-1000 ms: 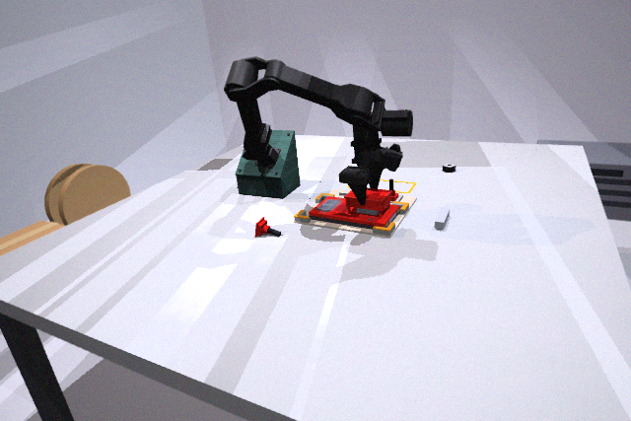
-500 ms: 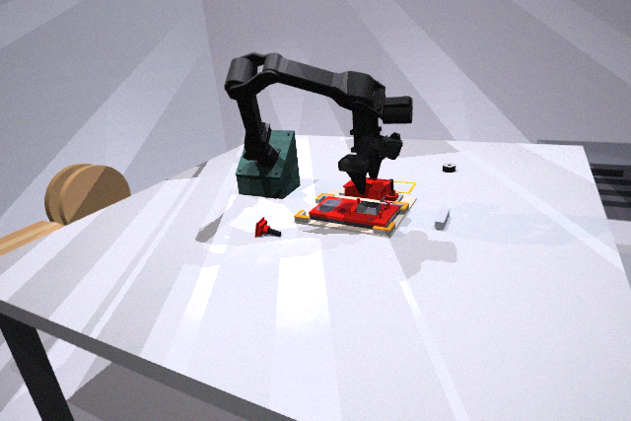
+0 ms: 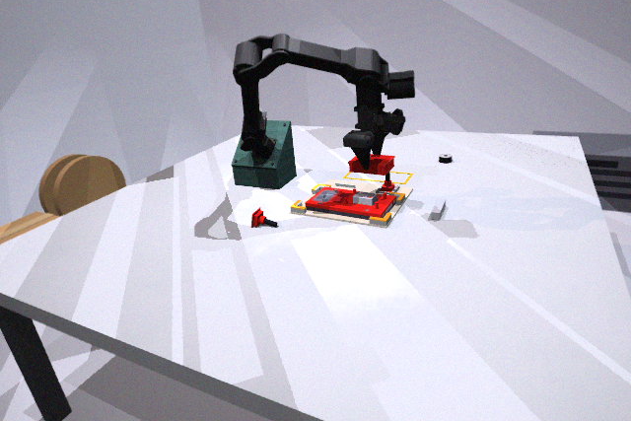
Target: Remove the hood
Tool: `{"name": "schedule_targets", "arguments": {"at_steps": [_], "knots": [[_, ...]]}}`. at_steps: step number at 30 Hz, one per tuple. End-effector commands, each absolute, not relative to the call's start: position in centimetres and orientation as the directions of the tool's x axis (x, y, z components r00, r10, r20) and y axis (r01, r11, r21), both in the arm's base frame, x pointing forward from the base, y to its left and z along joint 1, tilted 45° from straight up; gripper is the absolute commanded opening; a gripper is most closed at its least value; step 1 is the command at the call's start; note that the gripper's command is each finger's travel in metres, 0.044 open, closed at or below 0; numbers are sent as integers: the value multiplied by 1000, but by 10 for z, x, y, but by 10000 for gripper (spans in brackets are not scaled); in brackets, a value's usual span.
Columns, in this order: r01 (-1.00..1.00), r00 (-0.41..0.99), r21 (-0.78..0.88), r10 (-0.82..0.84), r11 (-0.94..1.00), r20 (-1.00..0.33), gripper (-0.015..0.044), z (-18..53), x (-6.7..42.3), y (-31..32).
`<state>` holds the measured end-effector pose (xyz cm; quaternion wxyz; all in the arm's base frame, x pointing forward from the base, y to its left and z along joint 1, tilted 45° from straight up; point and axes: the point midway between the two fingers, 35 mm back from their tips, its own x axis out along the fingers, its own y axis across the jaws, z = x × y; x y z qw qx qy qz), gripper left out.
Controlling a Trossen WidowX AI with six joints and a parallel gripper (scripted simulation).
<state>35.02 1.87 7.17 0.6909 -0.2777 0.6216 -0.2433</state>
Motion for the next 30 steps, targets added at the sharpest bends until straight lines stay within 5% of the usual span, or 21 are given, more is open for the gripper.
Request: {"name": "schedule_targets", "arguments": {"at_steps": [1,30], "knots": [[-7,109,-679,-674,735,-731,0,57,349,36],[4,103,-685,-682,729,-724,0,-57,293,150]]}}
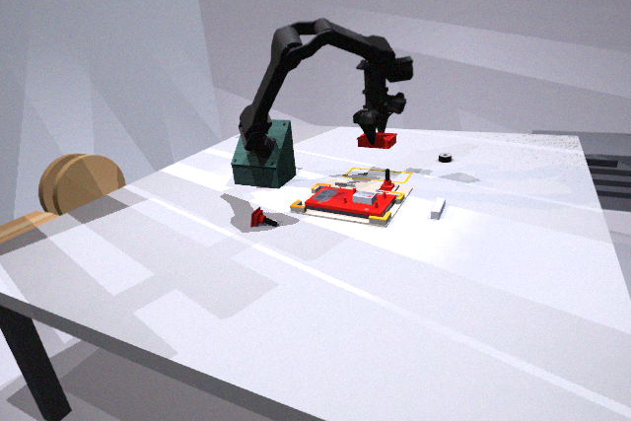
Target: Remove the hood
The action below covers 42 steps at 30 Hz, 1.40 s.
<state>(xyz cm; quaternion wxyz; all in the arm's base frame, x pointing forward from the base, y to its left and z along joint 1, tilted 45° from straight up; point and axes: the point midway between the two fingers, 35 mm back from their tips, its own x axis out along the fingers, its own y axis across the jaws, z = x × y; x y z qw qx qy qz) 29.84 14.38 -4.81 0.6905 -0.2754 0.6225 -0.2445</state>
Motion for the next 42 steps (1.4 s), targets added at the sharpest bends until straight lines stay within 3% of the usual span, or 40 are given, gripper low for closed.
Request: {"name": "schedule_targets", "arguments": {"at_steps": [1,42], "knots": [[4,103,-685,-682,728,-724,0,-57,292,151],[4,103,-685,-681,729,-725,0,-78,297,133]]}}
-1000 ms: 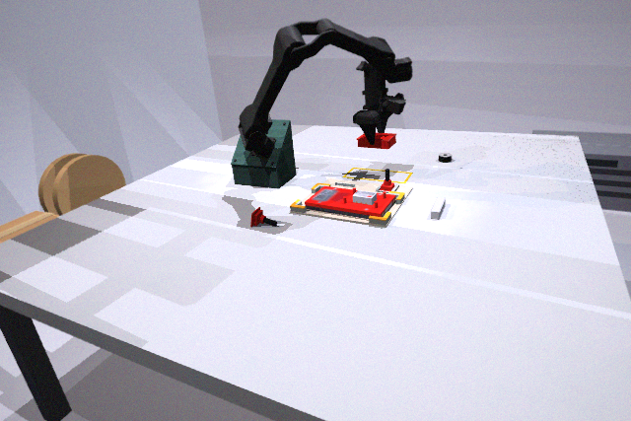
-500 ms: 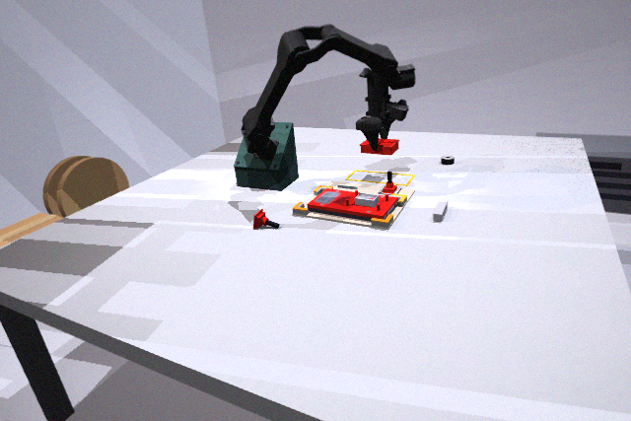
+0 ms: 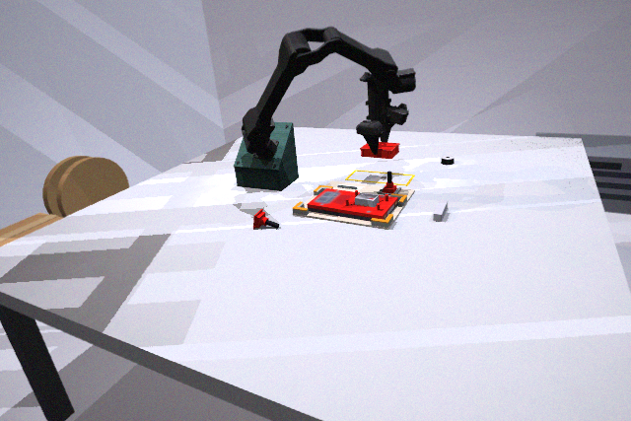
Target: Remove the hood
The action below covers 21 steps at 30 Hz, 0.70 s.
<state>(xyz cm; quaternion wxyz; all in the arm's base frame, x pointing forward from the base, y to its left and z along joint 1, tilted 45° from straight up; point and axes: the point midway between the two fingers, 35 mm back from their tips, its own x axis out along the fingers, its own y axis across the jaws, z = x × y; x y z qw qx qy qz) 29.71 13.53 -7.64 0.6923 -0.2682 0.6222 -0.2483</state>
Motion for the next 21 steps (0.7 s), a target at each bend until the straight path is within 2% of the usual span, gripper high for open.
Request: {"name": "schedule_targets", "arguments": {"at_steps": [1,21], "knots": [[4,103,-685,-681,729,-725,0,-79,297,132],[4,103,-685,-682,729,-724,0,-89,299,122]]}}
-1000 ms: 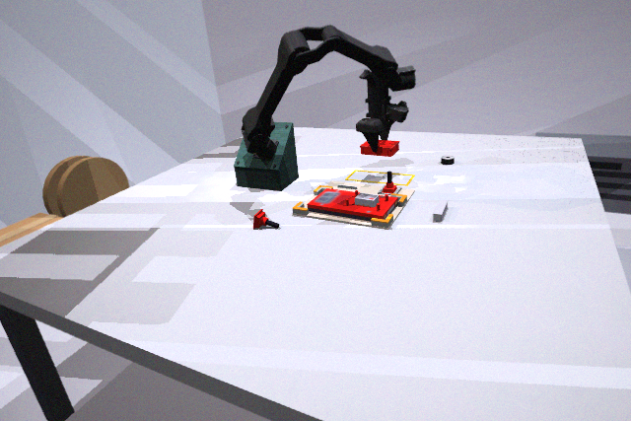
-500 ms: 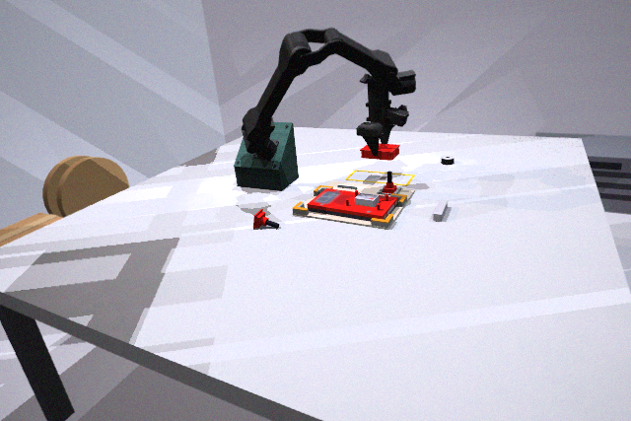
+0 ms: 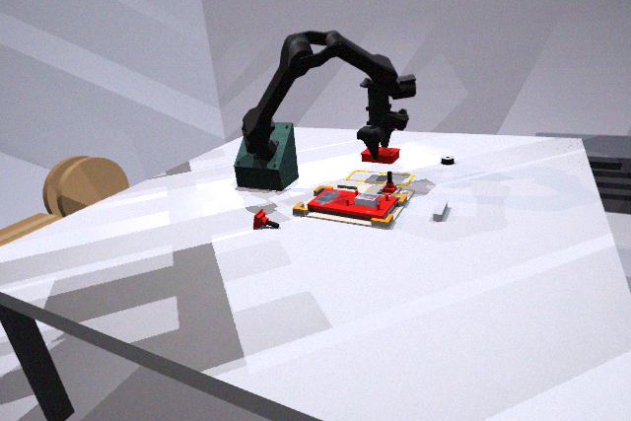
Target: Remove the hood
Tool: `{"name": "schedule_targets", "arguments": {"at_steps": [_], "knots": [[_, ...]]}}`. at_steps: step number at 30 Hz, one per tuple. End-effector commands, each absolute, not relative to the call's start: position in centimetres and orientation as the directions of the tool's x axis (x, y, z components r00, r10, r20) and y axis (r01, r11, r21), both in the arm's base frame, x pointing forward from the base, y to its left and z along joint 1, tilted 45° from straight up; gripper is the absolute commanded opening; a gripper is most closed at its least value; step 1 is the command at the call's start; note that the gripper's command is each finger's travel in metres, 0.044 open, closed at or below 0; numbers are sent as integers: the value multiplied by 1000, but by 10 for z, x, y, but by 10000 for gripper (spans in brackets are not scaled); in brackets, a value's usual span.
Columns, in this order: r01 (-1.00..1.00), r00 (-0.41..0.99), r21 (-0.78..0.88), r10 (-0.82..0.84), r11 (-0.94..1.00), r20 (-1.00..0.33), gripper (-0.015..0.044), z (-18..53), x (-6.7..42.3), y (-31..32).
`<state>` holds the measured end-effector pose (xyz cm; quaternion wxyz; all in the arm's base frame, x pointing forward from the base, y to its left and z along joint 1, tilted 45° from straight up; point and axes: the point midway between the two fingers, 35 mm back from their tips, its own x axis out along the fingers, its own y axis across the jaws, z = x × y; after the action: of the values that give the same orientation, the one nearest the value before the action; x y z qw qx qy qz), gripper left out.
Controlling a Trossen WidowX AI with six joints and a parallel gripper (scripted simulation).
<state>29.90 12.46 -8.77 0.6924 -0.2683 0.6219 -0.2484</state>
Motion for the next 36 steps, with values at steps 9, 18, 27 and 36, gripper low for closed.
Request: {"name": "schedule_targets", "arguments": {"at_steps": [9,18,27,36], "knots": [[4,103,-685,-682,728,-724,0,-94,299,117],[4,104,-686,-682,728,-724,0,-99,299,113],[4,104,-686,-683,727,-723,0,-103,300,108],[5,104,-687,-683,727,-723,0,-108,300,103]]}}
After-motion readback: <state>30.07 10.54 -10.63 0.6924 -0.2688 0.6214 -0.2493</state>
